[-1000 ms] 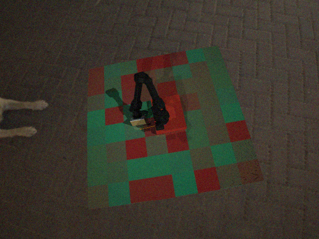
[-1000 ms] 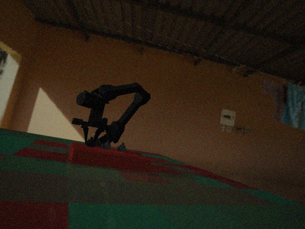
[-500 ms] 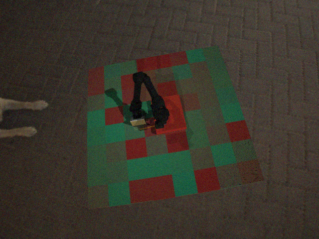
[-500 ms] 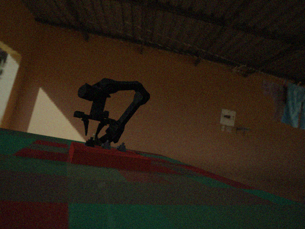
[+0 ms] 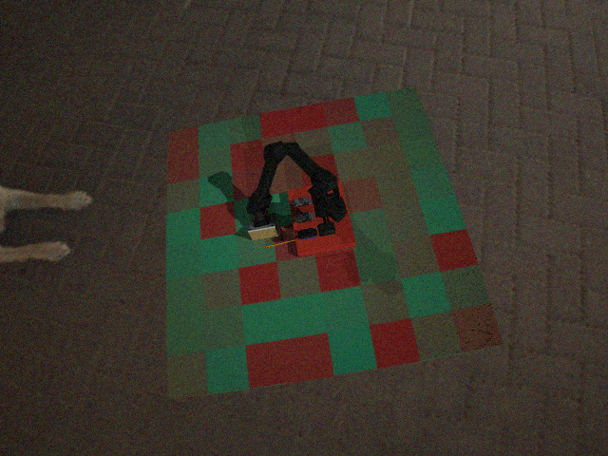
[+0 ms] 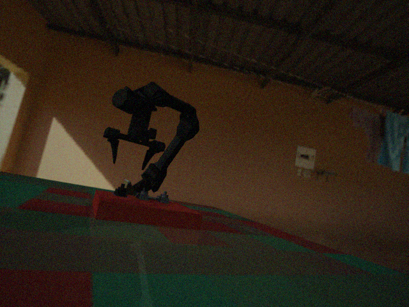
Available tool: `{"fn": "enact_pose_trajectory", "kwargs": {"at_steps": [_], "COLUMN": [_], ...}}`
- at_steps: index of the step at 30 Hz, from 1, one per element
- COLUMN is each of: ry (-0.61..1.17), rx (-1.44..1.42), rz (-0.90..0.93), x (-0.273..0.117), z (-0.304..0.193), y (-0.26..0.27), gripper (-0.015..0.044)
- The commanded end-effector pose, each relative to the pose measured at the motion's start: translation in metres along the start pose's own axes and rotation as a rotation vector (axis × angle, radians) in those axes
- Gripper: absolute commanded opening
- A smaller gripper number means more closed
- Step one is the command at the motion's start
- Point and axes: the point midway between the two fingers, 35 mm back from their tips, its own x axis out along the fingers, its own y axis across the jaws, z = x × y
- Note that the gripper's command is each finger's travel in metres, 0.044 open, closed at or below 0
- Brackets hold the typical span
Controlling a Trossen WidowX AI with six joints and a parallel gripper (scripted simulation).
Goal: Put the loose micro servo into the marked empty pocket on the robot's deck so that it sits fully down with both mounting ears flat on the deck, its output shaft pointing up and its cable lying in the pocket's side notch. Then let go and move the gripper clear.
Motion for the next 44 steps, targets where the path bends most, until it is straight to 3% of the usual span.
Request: {"fn": "enact_pose_trajectory", "kwargs": {"at_steps": [1, 5, 11, 44], "ry": [0.007, 0.004, -0.049, -0.049], "rx": [0.008, 0.009, 0.039, 0.039], "rz": [0.011, 0.008, -0.04, -0.04], "x": [-0.009, -0.011, -0.048, -0.048], "z": [0.02, 0.02, 0.011, 0.011], "y": [0.006, 0.005, 0.005, 0.005], "gripper": [0.044, 0.044, 0.044, 0.044]}}
